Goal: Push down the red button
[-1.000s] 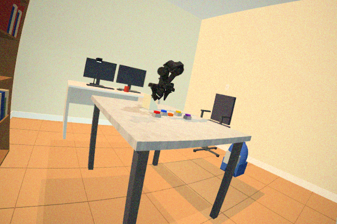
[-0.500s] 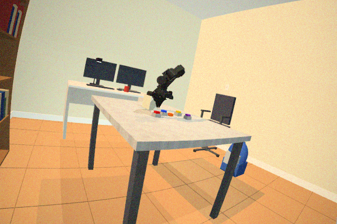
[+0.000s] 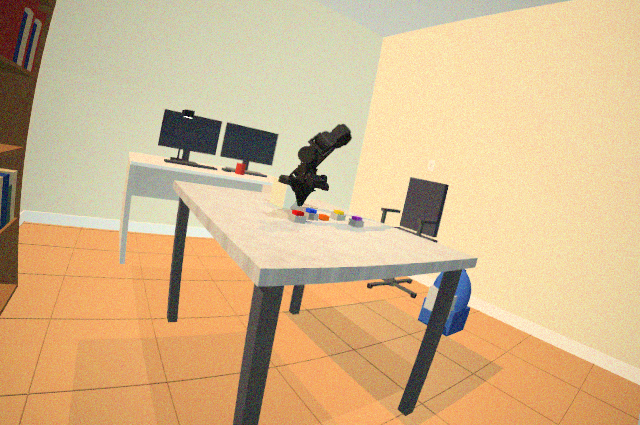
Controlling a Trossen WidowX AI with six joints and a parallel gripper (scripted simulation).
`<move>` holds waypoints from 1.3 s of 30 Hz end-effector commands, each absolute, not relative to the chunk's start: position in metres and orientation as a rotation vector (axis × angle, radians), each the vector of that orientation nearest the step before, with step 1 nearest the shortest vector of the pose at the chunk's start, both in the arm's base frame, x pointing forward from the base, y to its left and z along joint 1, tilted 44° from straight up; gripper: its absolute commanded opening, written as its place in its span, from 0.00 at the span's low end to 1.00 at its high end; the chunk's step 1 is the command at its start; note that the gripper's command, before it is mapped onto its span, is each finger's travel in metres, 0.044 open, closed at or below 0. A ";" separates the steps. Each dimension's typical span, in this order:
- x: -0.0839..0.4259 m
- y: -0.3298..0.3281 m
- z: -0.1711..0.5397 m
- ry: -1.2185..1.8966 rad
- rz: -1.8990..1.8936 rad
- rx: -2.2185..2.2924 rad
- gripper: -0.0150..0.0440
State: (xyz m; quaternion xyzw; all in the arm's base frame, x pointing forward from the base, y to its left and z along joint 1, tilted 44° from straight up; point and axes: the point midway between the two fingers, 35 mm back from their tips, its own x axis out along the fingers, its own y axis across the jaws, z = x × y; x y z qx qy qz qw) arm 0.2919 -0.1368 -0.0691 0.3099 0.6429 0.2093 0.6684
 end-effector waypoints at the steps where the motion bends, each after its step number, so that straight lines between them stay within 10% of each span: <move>1: 0.291 -0.131 -0.074 1.451 0.472 0.710 0.29; 39: 0.290 -0.141 -0.064 1.451 0.472 0.709 0.29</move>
